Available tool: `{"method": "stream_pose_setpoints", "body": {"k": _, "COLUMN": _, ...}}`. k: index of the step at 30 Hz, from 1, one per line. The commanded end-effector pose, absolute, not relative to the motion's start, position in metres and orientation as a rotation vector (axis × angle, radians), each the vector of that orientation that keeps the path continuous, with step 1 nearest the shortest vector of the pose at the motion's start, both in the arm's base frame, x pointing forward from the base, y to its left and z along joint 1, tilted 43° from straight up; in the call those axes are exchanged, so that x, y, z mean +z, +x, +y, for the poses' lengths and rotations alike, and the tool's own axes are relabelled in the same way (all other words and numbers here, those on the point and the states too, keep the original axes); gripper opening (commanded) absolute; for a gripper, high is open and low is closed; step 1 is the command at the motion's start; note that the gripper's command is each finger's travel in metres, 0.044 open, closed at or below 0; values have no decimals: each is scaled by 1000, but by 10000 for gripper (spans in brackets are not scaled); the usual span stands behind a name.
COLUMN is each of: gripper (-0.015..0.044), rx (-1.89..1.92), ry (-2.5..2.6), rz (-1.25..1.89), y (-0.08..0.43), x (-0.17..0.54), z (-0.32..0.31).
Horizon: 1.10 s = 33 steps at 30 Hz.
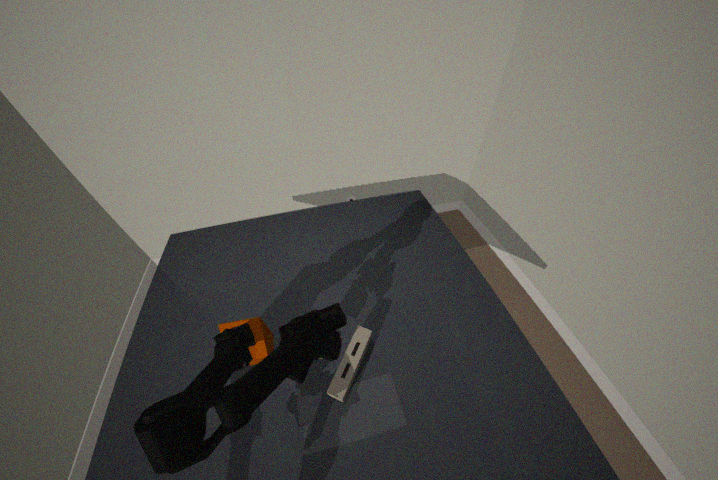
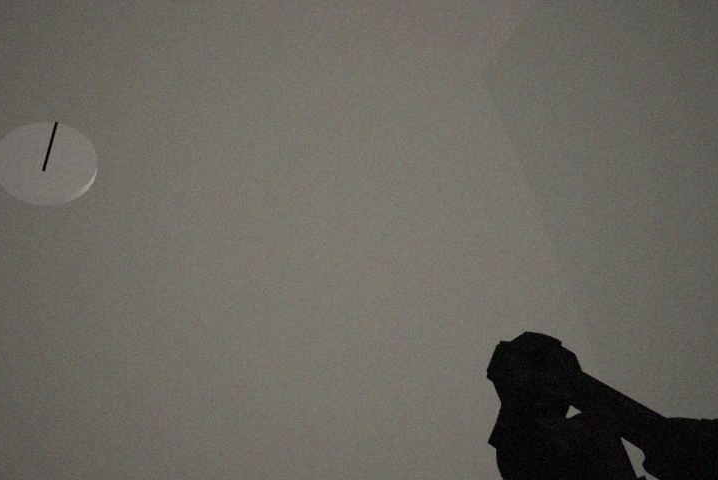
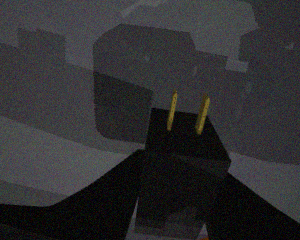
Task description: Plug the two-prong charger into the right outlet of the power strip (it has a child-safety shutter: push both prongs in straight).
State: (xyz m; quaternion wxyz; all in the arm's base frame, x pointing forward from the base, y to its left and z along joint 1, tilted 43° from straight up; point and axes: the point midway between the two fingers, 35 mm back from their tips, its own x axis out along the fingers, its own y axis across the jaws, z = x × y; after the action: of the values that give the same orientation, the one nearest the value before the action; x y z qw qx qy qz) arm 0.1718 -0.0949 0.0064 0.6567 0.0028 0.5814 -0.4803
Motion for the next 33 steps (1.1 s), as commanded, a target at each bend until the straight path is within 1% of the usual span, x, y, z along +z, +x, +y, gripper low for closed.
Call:
{"method": "stream_pose_setpoints", "body": {"k": 1, "gripper": 0, "rx": -1106, "ry": 22, "rz": 1299, "y": 171, "x": 8, "z": -98}}
{"method": "stream_pose_setpoints", "body": {"k": 33, "gripper": 0, "rx": -1139, "ry": 56, "rz": 1269, "y": 199, "x": 30, "z": -129}}
